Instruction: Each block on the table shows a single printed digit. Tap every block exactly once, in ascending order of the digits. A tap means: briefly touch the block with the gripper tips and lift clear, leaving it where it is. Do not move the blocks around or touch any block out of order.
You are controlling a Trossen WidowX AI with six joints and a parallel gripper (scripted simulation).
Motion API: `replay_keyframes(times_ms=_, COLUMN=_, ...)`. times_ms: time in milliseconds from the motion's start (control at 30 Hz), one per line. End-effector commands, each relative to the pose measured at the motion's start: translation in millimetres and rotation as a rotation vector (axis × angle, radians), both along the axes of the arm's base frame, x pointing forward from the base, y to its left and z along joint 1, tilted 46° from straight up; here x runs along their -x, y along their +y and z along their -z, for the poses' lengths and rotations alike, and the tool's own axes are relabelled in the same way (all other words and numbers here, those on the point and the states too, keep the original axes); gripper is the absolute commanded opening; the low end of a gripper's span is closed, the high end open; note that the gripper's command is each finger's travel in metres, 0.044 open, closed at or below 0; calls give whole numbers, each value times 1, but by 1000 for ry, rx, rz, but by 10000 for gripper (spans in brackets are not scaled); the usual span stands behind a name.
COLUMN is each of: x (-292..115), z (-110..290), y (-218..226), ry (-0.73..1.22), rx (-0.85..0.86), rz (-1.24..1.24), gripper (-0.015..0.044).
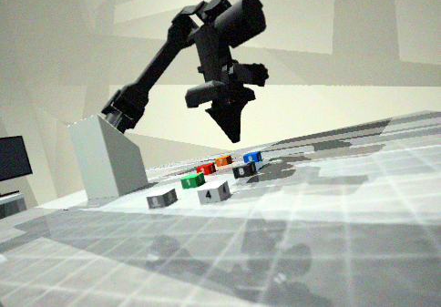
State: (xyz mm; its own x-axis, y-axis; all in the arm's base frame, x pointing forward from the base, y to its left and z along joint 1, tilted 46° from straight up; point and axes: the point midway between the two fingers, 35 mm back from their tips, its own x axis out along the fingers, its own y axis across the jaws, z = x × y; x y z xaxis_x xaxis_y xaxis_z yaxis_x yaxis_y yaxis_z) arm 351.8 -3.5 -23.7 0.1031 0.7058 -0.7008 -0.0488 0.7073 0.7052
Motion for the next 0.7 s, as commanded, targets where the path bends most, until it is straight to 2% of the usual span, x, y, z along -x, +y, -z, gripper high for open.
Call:
replay_keyframes(times_ms=0, x=3, z=11, y=12, ry=12, rx=-10, rz=5, gripper=20)
replay_keyframes(times_ms=667, x=0, z=31, y=33, ry=12, rx=-11, rz=5, gripper=20)
